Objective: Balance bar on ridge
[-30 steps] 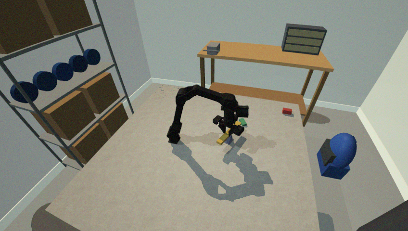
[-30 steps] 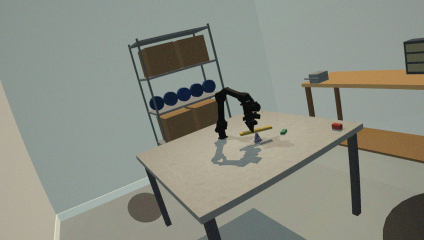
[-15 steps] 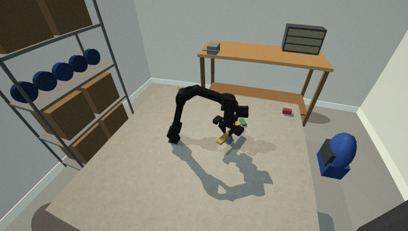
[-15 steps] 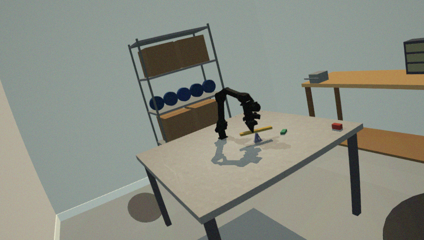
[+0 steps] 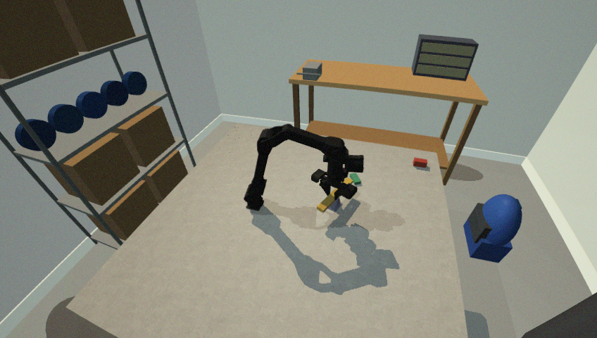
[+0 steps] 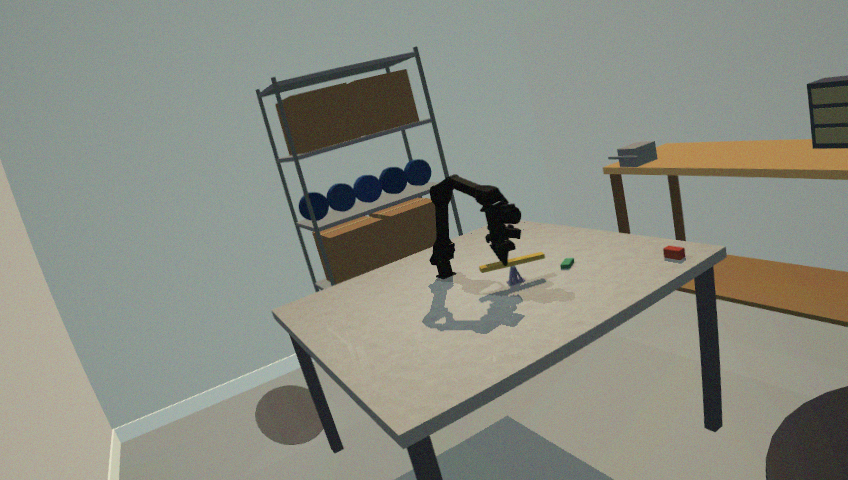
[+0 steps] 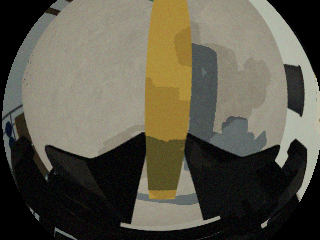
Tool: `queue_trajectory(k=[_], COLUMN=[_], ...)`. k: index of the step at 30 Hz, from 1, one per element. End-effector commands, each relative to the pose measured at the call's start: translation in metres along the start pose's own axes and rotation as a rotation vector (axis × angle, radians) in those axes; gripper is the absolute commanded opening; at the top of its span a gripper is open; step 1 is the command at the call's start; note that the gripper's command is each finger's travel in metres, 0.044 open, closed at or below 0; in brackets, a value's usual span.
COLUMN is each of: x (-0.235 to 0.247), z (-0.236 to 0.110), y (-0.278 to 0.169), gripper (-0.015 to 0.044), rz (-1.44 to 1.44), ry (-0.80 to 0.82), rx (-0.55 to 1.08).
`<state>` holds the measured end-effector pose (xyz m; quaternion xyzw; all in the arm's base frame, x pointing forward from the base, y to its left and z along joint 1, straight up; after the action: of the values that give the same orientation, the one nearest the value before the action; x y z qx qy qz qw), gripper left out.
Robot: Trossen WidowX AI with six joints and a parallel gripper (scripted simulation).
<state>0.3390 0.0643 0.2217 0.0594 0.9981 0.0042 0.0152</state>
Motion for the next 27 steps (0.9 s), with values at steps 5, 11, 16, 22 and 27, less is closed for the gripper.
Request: queue_trajectory(k=[5,11,16,22,27], x=[-0.0003,-0.0003,-0.0003,-0.0003,-0.0004], z=[0.0009,0.0014,0.0018,0.0024,0.0027], y=[0.0001,0.0001,0.0001,0.0001,0.0002], gripper=[0.0000,0.0000,0.0000,0.0000,0.0000], rz=[-0.004,-0.004,-0.004,-0.004,-0.004], ry=[-0.002,-0.002,-0.002,-0.002,-0.002], rx=[0.000,0.000,0.000,0.000,0.000])
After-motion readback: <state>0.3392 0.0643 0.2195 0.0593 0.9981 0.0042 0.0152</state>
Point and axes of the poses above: the point midway between the two fingers, 35 mm back from their tips, its own z axis out along the fingers, its own x axis across the jaws, y = z × x, the point moved 10 cm from there along -z, back along the fingers, and after that the axes turned 15 degrees about -z, right-handed, at the moved point
